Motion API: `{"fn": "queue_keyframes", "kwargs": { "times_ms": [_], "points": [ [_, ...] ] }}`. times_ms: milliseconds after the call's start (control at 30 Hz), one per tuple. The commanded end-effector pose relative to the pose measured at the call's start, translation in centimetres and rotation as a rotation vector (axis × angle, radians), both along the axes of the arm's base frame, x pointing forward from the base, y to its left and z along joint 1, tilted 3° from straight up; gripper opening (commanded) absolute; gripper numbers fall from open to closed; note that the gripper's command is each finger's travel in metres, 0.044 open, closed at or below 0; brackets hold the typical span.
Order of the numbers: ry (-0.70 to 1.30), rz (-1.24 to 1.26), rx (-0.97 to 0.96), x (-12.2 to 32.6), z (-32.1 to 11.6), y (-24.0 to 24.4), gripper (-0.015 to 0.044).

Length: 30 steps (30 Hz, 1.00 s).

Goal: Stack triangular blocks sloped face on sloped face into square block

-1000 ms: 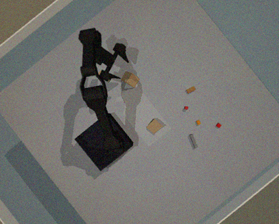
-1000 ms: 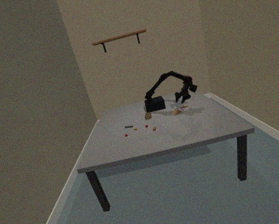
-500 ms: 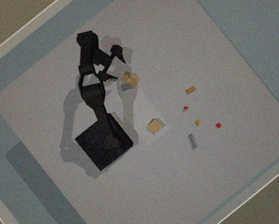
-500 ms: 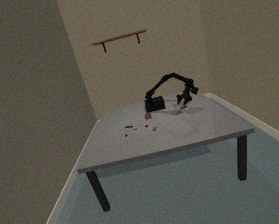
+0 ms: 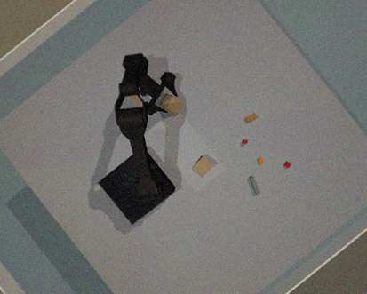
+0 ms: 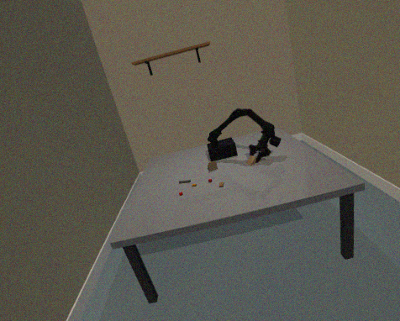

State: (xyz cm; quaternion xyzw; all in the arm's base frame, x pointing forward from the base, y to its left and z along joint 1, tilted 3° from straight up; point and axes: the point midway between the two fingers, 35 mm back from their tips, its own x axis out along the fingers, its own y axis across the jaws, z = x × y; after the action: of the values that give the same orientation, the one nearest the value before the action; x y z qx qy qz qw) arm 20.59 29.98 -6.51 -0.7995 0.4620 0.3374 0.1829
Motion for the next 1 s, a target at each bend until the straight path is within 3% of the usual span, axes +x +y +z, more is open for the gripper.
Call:
{"fn": "queue_keyframes", "kwargs": {
  "times_ms": [0, 267, 567, 967],
  "points": [
    [0.0, -0.002, 0.0, 0.0, 0.0, 0.0, 0.0309],
    [0.0, -0.002, 0.0, 0.0, 0.0, 0.0, 0.0236],
    [0.003, 0.004, -0.002, 0.1, 2.0, 0.2, 0.0],
    [0.011, 0.022, -0.009, 0.2, 7.8, 0.2, 0.0]
  ]
}}
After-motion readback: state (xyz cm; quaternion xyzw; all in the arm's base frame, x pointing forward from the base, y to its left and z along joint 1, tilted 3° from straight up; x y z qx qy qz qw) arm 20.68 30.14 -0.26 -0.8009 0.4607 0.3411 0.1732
